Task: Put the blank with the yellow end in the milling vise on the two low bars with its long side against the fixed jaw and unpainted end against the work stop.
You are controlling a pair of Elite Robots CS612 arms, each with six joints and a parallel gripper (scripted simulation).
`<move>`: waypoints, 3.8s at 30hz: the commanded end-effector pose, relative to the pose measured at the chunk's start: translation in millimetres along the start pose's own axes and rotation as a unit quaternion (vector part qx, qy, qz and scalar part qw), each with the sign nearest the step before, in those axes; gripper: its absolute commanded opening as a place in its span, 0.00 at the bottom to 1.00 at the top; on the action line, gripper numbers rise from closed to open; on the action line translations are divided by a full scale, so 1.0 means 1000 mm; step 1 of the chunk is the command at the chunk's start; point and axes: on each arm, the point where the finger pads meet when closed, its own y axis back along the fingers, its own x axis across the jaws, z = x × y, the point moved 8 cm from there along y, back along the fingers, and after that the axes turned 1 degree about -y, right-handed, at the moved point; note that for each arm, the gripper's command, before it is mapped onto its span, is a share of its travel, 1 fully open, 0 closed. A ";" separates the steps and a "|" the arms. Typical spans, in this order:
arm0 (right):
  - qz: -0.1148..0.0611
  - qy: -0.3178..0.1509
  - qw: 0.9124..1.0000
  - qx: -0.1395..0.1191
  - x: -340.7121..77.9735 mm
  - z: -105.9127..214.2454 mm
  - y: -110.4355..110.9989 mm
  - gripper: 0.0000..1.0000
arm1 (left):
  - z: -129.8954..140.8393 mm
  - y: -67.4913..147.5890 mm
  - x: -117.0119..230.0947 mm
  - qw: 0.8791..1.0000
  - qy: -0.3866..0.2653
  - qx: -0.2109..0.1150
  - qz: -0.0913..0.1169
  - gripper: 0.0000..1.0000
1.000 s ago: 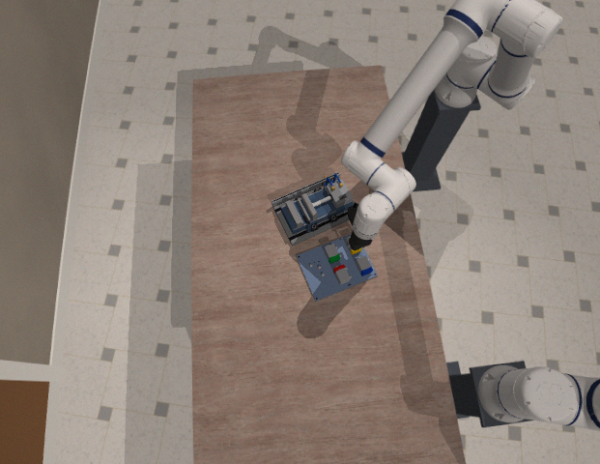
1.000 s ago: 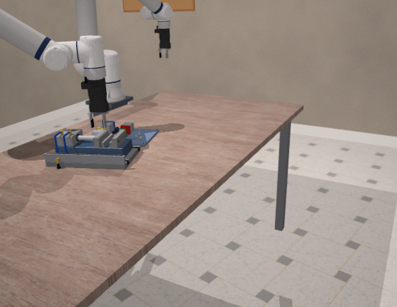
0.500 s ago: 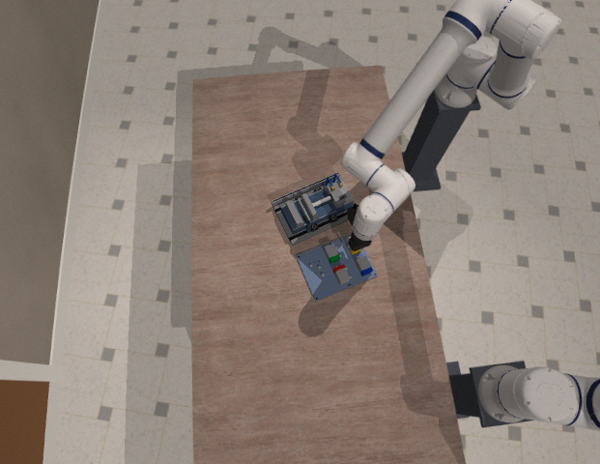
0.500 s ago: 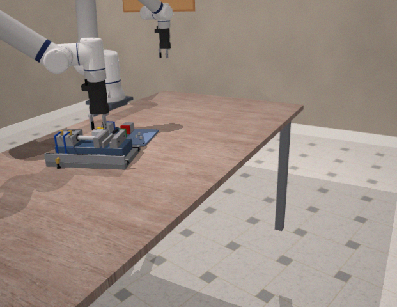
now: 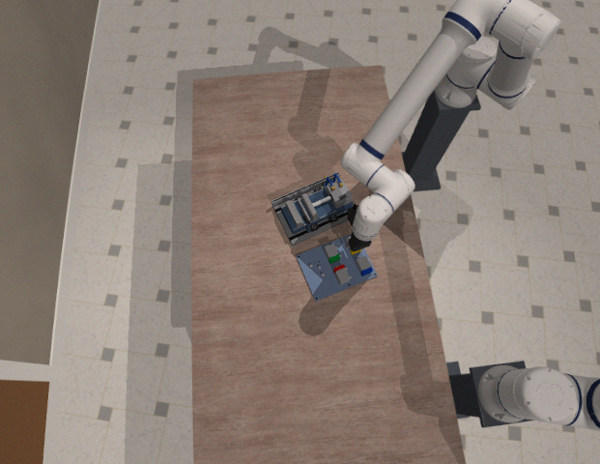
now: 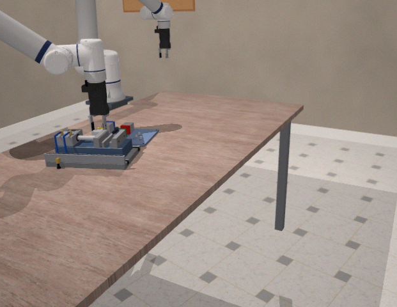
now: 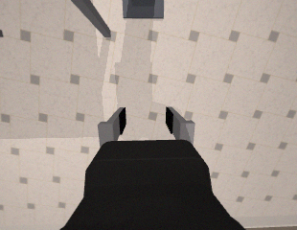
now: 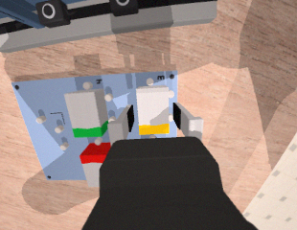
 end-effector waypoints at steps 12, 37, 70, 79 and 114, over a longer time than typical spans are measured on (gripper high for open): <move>-0.001 0.000 1.000 0.000 0.000 0.000 -0.003 1.00 | 0.000 0.001 0.000 1.000 0.000 -0.001 0.000 1.00; -0.001 0.000 1.000 0.000 0.000 0.000 -0.015 1.00 | 0.000 0.001 0.000 1.000 0.000 -0.001 0.000 1.00; -0.001 0.000 1.000 0.000 0.000 0.000 -0.012 1.00 | 0.000 0.001 0.000 1.000 0.000 -0.001 0.000 1.00; -0.001 0.000 1.000 0.000 0.000 0.000 -0.012 0.00 | 0.000 0.001 0.000 1.000 0.000 -0.001 0.000 1.00; -0.001 0.000 1.000 0.000 0.000 0.000 -0.012 0.00 | 0.000 0.001 0.000 1.000 0.000 -0.001 0.000 1.00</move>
